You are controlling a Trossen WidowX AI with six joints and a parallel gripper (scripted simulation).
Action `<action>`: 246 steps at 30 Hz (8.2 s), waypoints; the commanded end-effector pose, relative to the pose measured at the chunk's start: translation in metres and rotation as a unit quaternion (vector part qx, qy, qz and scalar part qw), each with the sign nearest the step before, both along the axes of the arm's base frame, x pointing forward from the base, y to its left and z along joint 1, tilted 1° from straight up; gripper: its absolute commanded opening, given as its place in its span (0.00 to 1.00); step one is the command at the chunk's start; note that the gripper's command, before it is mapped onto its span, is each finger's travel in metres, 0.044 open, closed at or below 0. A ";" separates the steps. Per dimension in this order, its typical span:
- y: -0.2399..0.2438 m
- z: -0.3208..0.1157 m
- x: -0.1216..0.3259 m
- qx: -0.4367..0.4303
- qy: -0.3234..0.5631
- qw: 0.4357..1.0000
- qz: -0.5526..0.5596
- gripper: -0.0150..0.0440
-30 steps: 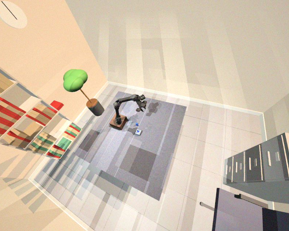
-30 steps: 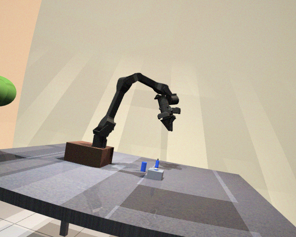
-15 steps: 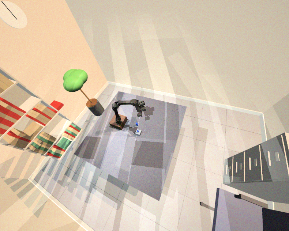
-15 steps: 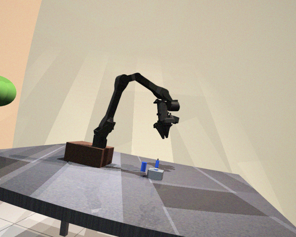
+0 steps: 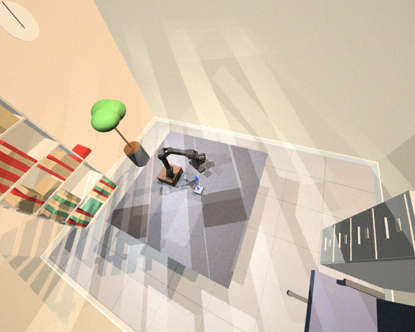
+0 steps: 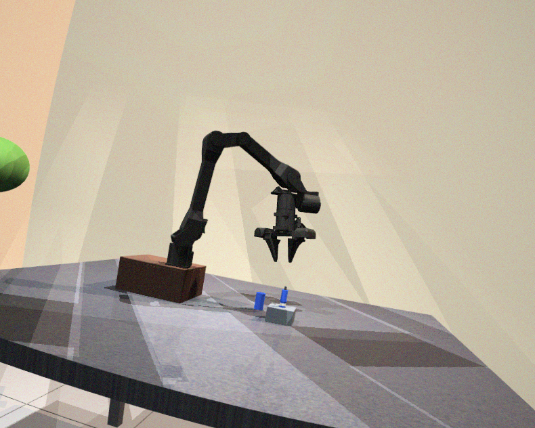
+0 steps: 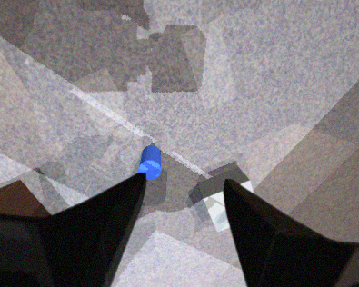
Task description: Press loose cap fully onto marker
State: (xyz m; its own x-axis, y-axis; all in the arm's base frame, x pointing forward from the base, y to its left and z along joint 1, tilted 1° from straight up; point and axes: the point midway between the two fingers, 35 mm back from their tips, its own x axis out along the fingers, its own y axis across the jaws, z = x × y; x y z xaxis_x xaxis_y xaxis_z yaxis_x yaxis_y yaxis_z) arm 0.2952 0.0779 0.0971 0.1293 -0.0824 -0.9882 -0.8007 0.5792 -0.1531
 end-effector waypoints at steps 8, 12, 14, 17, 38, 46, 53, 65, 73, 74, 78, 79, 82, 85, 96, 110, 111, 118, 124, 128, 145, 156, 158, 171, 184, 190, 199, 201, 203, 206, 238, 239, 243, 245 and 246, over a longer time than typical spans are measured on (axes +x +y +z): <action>-0.030 -0.035 -0.046 0.023 0.062 0.951 0.302 0.66; -0.029 -0.035 -0.046 0.023 0.061 0.951 0.302 0.66; -0.029 -0.035 -0.046 0.023 0.061 0.951 0.302 0.66; -0.029 -0.035 -0.046 0.023 0.061 0.951 0.302 0.66; -0.026 -0.093 -0.043 0.023 0.062 0.951 0.302 0.66; -0.025 -0.106 -0.042 0.023 0.062 0.951 0.302 0.66; -0.025 -0.117 -0.042 0.023 0.062 0.951 0.302 0.66; -0.025 -0.136 -0.042 0.023 0.062 0.951 0.302 0.66; -0.025 -0.138 -0.043 0.023 0.062 0.951 0.302 0.47; -0.025 -0.138 -0.043 0.023 0.062 0.951 0.302 0.46; -0.025 -0.138 -0.043 0.023 0.062 0.951 0.302 0.41; -0.025 -0.138 -0.043 0.023 0.062 0.951 0.302 0.40; -0.025 -0.138 -0.043 0.023 0.062 0.951 0.302 0.33; -0.025 -0.132 -0.042 0.023 0.062 0.951 0.302 0.25; -0.025 -0.104 -0.041 0.023 0.062 0.951 0.302 0.25; -0.028 -0.076 -0.042 0.023 0.061 0.951 0.302 0.25; -0.030 -0.075 -0.040 0.023 0.061 0.951 0.302 0.25; -0.049 -0.065 -0.025 0.022 0.061 0.951 0.302 0.25; -0.066 -0.057 -0.014 0.021 0.061 0.951 0.302 0.25; -0.079 -0.051 -0.007 0.020 0.061 0.951 0.302 0.25; -0.137 -0.027 0.012 0.017 0.061 0.951 0.301 0.25; -0.153 -0.025 0.015 0.016 0.061 0.951 0.301 0.25; -0.153 -0.026 0.015 0.016 0.061 0.951 0.301 0.25; -0.153 -0.044 0.016 0.016 0.061 0.951 0.301 0.25; -0.153 -0.065 0.017 0.016 0.061 0.951 0.301 0.25; -0.153 -0.075 0.016 0.016 0.061 0.951 0.301 0.25; -0.153 -0.078 0.016 0.016 0.061 0.951 0.301 0.25; -0.153 -0.079 0.016 0.016 0.061 0.951 0.301 0.25; -0.153 -0.078 0.016 0.016 0.062 0.952 0.300 0.34; -0.153 -0.078 0.016 0.016 0.062 0.952 0.300 0.48; -0.153 -0.006 0.014 0.042 0.051 0.998 -0.006 0.64; -0.153 -0.006 0.014 0.046 0.049 0.996 -0.054 0.60; -0.153 -0.008 0.014 0.059 0.039 0.967 -0.245 0.42; -0.153 -0.009 0.014 0.066 0.034 0.939 -0.337 0.33; -0.153 -0.010 0.014 0.069 0.031 0.921 -0.382 0.29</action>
State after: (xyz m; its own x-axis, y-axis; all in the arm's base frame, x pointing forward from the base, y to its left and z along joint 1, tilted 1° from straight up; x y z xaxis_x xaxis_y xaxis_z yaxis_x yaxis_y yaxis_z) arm 0.3089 -0.0753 0.0902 0.0236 0.0006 -0.9997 -0.7609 0.6487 -0.0176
